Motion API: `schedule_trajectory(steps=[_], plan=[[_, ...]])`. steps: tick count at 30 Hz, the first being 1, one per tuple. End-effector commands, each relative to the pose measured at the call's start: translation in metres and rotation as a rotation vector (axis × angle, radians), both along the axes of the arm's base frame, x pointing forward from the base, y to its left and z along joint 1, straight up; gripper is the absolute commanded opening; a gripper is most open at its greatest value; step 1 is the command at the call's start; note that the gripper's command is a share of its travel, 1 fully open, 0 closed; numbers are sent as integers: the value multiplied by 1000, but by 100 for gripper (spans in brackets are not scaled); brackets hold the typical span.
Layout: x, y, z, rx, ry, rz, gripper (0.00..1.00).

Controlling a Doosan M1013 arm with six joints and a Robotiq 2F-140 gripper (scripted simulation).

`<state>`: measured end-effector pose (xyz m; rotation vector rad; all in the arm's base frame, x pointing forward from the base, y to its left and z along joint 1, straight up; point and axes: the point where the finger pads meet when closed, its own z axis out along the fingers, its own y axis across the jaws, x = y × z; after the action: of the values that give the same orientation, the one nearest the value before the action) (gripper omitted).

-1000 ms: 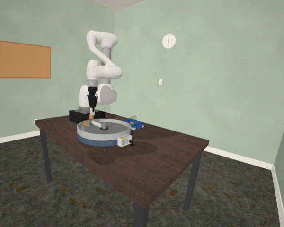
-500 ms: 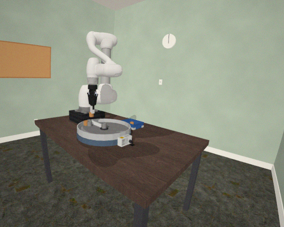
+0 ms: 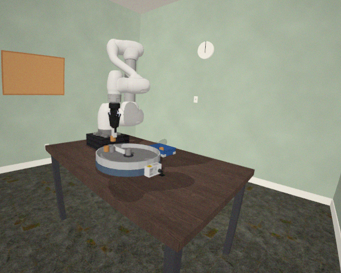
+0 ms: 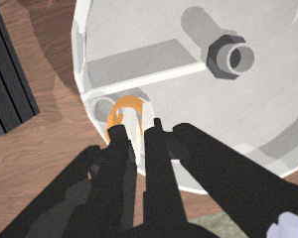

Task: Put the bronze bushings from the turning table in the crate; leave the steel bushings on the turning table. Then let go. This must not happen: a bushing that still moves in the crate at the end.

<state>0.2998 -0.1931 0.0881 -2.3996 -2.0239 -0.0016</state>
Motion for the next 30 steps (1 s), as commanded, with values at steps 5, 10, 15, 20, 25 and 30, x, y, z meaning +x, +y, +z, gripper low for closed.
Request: schedule_trajectory(steps=[5,10,15,20,25,30], plan=[[0,0,0,0,0,0,0],[0,0,0,0,0,0,0],[0,0,0,0,0,0,0],[1,4,0,0,0,0,0],[6,16,0,0,0,0,0],[10,28,0,0,0,0,0]])
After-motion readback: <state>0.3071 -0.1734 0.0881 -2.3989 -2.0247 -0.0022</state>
